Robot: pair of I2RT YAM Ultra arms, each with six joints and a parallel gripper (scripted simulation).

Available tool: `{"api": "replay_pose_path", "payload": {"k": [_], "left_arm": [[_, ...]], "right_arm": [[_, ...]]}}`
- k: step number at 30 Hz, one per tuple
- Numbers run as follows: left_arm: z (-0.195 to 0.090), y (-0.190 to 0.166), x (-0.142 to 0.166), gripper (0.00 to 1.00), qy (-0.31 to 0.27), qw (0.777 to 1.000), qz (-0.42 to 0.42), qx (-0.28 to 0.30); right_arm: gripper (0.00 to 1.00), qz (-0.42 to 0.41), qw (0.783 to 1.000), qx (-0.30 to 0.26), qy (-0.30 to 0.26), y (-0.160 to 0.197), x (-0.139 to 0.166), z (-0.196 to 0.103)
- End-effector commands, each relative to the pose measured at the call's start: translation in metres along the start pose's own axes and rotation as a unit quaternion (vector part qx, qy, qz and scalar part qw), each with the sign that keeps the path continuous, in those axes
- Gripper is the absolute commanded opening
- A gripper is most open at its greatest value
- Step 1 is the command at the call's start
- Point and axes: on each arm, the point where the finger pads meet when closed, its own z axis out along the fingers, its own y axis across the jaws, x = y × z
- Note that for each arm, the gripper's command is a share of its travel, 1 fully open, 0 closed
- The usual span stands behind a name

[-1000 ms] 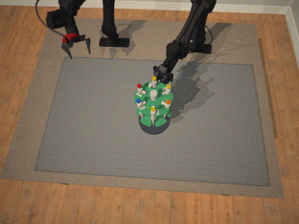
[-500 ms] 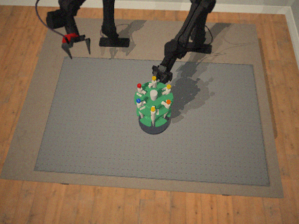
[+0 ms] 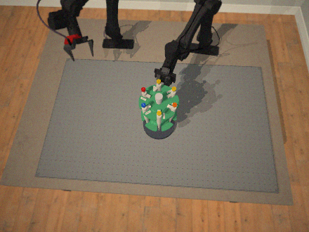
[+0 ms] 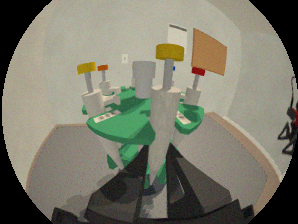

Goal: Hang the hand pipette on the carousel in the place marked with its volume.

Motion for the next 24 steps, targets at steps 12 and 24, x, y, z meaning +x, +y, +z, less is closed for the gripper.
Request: {"api": "replay_pose_path", "payload": {"k": [12,24], "left_arm": [[-0.001,0.012,-0.049,0.12,-0.060,0.998,-0.019,-0.018],[0.004,-0.002,-0.031,0.12,-0.042,0.997,-0.016,-0.063]], "right_arm": [[1.00,-0.013,1.000,0.006,-0.018,-0.003,-0.009,-0.006],[1.00,-0.013,1.000,0.006,-0.018,-0.003,-0.009,-0.006]]}}
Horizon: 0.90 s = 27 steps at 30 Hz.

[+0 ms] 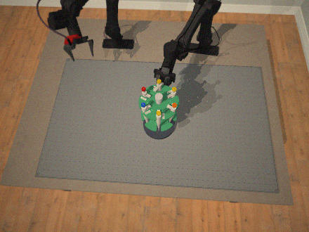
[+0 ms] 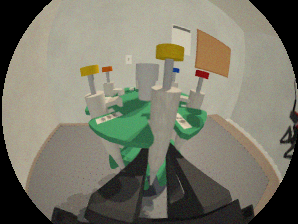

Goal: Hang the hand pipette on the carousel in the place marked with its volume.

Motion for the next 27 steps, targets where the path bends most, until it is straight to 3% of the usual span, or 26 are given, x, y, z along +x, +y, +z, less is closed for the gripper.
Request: {"api": "replay_pose_path", "payload": {"k": [1,4,7,9,27], "left_arm": [[0.002,-0.004,-0.028,0.12,-0.038,0.998,-0.016,-0.042],[0.002,-0.004,-0.028,0.12,-0.037,0.996,-0.017,-0.079],[0.002,-0.004,-0.028,0.12,-0.037,0.996,-0.017,-0.080],[-0.003,0.001,-0.044,0.12,-0.052,0.995,-0.026,-0.081],[-0.002,0.005,-0.044,0.12,-0.051,0.995,-0.026,-0.085]], "right_arm": [[1.00,-0.013,1.000,0.006,-0.018,-0.003,-0.009,-0.006],[1.00,-0.013,1.000,0.006,-0.018,-0.003,-0.009,-0.006],[1.00,-0.013,1.000,0.006,-0.018,-0.003,-0.009,-0.006],[1.00,-0.013,1.000,0.006,-0.018,-0.003,-0.009,-0.006],[1.00,-0.013,1.000,0.006,-0.018,-0.003,-0.009,-0.006]]}}
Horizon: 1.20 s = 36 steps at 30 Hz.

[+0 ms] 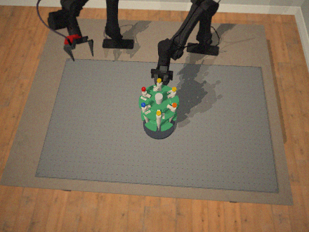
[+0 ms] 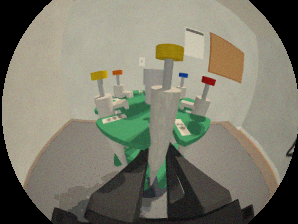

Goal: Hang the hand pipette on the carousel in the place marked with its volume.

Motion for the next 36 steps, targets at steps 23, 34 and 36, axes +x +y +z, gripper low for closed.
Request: {"api": "replay_pose_path", "payload": {"k": [23,34,36], "left_arm": [[-0.001,0.005,-0.039,0.12,-0.042,0.999,-0.027,-0.010],[0.002,-0.005,-0.018,0.12,-0.019,0.995,-0.013,-0.097],[-0.002,0.003,-0.037,0.12,-0.035,0.994,-0.029,-0.100]], "right_arm": [[1.00,-0.013,1.000,0.006,-0.018,-0.003,-0.009,-0.006],[1.00,-0.013,1.000,0.006,-0.018,-0.003,-0.009,-0.006],[1.00,-0.013,1.000,0.006,-0.018,-0.003,-0.009,-0.006]]}}
